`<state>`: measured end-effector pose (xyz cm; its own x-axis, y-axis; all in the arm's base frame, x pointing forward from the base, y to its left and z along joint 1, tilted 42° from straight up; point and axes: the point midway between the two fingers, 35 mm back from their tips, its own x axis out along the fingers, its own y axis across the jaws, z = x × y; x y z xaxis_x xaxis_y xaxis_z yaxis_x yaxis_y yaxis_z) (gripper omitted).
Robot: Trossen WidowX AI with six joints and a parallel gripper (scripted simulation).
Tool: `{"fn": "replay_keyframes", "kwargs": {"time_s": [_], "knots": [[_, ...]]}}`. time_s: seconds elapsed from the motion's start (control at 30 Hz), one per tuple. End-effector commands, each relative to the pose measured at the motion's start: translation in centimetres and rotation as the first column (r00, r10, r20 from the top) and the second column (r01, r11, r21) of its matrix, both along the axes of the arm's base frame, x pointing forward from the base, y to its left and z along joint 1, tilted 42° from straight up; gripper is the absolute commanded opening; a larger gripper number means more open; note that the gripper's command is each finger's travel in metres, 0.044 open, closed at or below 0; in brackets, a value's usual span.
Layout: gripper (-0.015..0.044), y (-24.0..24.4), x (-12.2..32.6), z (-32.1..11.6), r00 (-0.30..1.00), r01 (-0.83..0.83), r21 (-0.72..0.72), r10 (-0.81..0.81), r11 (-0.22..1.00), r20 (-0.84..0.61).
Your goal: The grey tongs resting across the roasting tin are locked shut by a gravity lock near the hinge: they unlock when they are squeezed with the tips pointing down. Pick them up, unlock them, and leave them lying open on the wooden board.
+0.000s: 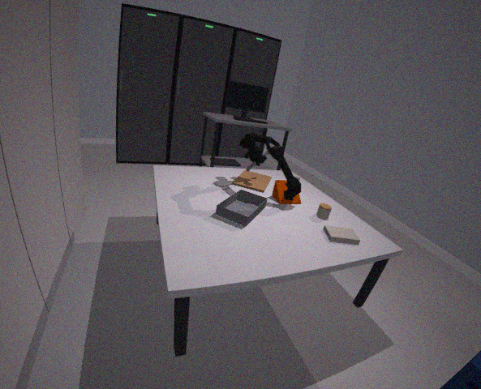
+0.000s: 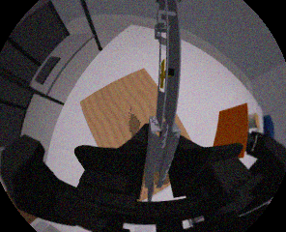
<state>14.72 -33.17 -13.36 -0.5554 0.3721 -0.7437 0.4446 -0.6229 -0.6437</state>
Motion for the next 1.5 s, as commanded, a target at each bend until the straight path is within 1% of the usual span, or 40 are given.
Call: {"fn": "replay_keyframes", "kwargs": {"time_s": [0.0, 0.2, 0.43, 0.83, 1.47], "knots": [[-0.015, 0.0, -0.3, -0.4, 0.992, 0.082, 0.072, -0.088, 0.994, 0.093], [-0.015, -0.3, -0.4, -0.5, 0.946, 0.189, 0.168, -0.225, 0.968, 0.231], [-0.015, -1.0, -0.4, -0.3, 0.855, 0.28, 0.262, -0.364, 0.924, 0.369], [-0.015, -0.9, -0.4, -0.4, 0.852, 0.282, 0.264, -0.367, 0.922, 0.373], [-0.015, 0.8, -0.3, -2.9, 0.852, 0.282, 0.264, -0.367, 0.922, 0.373]]}}
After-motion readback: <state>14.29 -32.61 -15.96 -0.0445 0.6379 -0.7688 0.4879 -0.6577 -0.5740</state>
